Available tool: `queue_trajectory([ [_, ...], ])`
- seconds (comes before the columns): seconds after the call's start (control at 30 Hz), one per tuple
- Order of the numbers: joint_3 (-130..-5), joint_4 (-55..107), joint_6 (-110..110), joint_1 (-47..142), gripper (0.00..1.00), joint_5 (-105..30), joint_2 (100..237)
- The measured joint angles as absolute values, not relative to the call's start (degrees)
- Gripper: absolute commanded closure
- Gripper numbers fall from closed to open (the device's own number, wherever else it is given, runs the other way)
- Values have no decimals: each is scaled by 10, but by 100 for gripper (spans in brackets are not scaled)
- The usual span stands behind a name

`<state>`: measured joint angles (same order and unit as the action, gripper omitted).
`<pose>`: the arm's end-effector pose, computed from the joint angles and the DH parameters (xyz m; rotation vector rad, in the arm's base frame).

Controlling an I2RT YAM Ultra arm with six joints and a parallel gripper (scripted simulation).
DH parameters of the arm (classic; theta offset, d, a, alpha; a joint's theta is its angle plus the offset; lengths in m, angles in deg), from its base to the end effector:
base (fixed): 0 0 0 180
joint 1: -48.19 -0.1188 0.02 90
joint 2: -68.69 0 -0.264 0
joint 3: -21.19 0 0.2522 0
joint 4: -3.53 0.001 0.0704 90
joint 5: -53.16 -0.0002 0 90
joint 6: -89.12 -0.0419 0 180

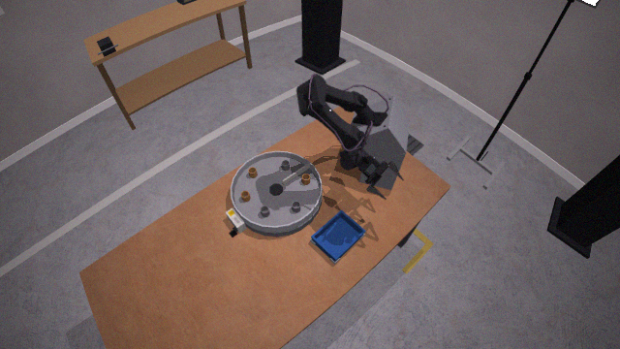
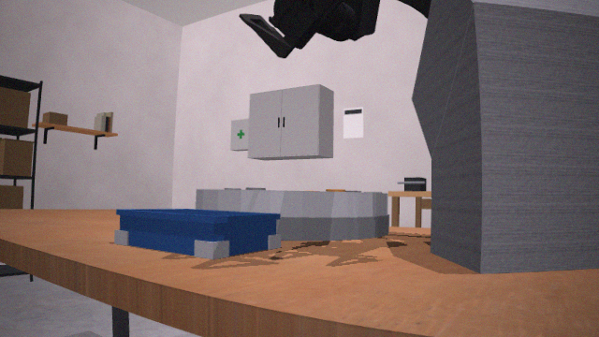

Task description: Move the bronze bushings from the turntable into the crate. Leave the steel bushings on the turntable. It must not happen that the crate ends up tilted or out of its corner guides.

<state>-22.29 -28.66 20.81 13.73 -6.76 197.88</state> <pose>0.2093 0.1703 -0.0140 -1.3544 2.0748 0.7495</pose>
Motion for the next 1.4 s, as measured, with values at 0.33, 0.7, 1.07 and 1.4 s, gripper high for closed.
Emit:
queue_trajectory([
  [0.33,-227,-244,173,168,0,-107,1956],
  [0.7,-270,-109,37,238,0,-253,1840],
  [1.07,-305,60,-93,311,0,-395,1739],
  [1.4,-337,204,-205,366,0,-515,1658],
])
